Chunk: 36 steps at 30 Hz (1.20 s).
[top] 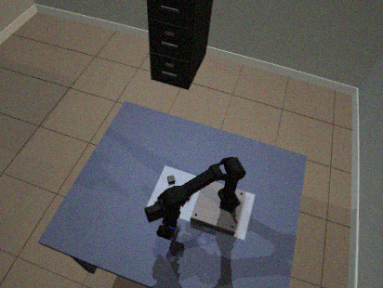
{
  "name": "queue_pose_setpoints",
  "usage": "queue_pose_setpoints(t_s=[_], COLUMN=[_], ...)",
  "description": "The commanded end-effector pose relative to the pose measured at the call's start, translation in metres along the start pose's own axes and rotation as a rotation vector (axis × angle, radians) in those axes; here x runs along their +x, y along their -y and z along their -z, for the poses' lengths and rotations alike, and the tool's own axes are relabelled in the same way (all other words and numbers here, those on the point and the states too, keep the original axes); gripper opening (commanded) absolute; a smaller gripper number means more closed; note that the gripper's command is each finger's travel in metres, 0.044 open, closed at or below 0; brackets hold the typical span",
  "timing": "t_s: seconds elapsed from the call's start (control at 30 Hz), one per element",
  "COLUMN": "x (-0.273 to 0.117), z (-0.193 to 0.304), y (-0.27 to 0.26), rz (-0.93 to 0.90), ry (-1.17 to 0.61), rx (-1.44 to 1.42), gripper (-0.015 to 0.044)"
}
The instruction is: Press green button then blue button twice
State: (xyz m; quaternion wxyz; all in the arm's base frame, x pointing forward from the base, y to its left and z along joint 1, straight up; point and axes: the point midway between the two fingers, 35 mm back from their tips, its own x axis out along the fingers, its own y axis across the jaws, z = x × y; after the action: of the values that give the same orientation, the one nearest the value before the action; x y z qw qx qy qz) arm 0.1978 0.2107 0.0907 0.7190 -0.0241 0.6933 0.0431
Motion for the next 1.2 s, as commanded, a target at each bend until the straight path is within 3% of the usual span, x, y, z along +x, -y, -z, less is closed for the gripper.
queue_pose_setpoints(t_s=[0.0, 1.17], x=[0.023, 0.055], z=[0.004, 0.004], y=[0.002, 0.003], rz=[0.010, 0.011], ry=[-0.011, -0.011], rx=[0.003, 0.003], gripper=[0.0020, 0.0020])
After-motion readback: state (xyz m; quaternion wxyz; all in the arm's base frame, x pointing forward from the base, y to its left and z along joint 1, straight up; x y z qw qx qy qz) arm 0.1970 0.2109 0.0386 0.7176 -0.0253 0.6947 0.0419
